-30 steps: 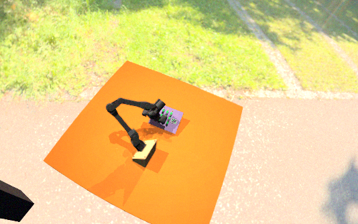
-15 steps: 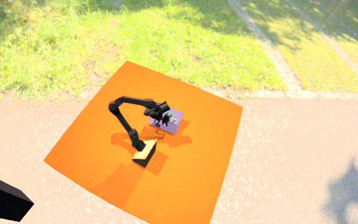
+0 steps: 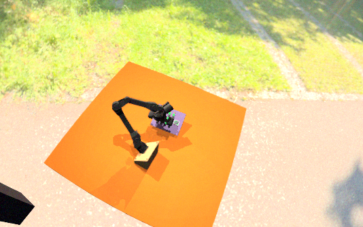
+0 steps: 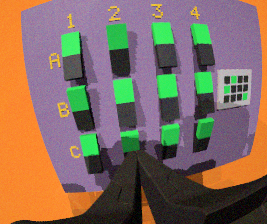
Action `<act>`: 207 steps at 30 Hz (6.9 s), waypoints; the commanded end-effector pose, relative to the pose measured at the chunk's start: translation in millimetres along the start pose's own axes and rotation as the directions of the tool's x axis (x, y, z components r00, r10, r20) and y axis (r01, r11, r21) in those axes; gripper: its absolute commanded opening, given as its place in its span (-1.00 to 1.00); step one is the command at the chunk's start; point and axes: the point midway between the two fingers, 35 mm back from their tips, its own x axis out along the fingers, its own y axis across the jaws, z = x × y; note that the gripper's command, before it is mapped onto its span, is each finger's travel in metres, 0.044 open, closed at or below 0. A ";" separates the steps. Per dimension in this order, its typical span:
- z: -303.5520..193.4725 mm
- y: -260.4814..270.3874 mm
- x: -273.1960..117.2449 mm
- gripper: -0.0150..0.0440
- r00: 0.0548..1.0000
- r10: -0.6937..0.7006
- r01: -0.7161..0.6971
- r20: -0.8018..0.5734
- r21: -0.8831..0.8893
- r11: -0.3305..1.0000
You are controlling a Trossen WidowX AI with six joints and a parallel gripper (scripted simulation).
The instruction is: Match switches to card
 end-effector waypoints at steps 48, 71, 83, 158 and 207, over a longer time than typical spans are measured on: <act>-1.9 1.8 24.4 -0.49 1.000 0.009 -0.009 -0.005 0.011 1.000; -1.8 1.9 27.5 -0.49 1.000 0.009 -0.009 -0.005 0.011 1.000; -2.0 -1.8 -4.0 -0.49 1.000 -0.001 0.000 0.004 0.008 1.000; -2.2 -32.0 24.2 -0.49 1.000 0.008 -0.008 -0.004 0.009 1.000; 26.1 -16.5 -44.2 -0.49 1.000 0.005 -0.006 0.020 0.010 1.000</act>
